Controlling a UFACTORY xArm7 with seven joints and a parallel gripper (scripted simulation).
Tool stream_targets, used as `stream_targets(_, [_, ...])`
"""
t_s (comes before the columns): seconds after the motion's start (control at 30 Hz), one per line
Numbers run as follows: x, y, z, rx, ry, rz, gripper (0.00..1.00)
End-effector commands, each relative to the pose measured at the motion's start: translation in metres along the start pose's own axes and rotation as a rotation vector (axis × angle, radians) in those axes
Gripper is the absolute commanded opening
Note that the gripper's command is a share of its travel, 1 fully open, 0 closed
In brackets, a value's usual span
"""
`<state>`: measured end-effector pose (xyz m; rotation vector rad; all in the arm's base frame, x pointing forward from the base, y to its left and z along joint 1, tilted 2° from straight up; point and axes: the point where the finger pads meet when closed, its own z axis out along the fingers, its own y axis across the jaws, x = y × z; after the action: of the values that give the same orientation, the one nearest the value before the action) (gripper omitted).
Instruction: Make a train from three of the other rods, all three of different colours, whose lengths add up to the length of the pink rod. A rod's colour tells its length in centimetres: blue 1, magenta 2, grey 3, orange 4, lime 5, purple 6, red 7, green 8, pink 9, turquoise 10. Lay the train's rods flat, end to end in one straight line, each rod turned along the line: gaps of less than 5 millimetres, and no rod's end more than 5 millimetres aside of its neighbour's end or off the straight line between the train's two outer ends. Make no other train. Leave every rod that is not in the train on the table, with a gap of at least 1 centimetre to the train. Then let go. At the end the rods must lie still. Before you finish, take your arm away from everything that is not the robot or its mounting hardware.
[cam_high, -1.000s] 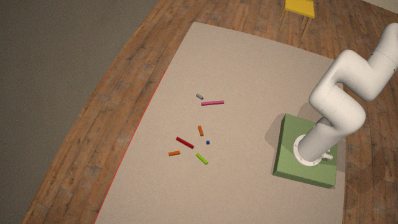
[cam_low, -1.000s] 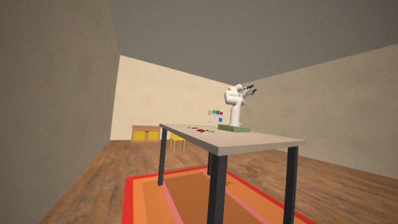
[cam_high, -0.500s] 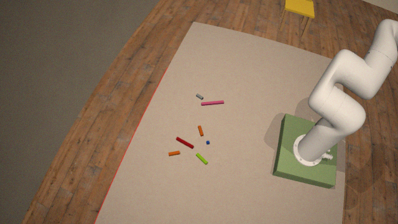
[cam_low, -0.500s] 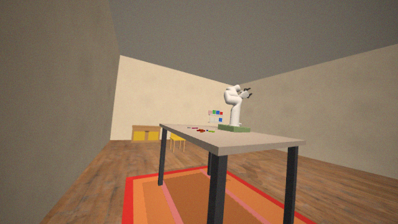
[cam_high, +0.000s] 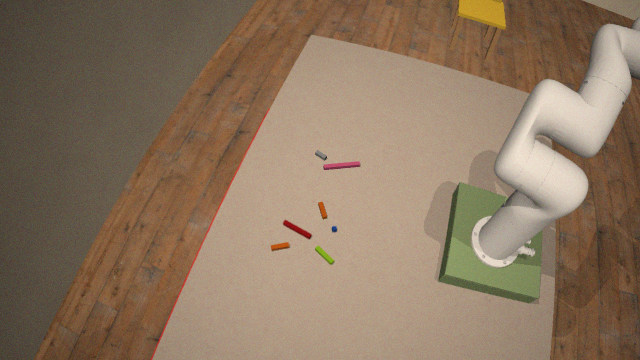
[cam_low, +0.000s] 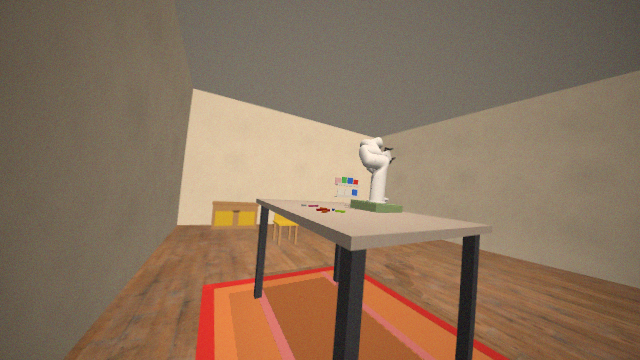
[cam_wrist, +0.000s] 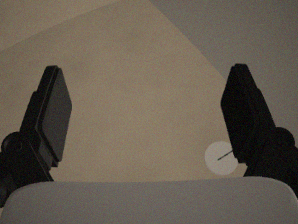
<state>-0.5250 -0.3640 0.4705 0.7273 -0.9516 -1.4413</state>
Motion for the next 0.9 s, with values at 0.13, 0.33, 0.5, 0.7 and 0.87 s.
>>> stream_targets(0.13, [0.067,-0.025,-0.028,0.102,0.193,-0.109,1.0])
stream_targets(0.33, [0.067,-0.025,-0.028,0.102,0.193,-0.109,1.0])
stream_targets(0.5, [0.067,-0.025,-0.028,0.102,0.193,-0.109,1.0])
stream_targets(0.7, [0.126,-0.046,-0.072,0.167,0.386,-0.216,1.0])
stream_targets(0.87, [0.136,-0.05,-0.082,0.176,0.424,-0.237,1.0])
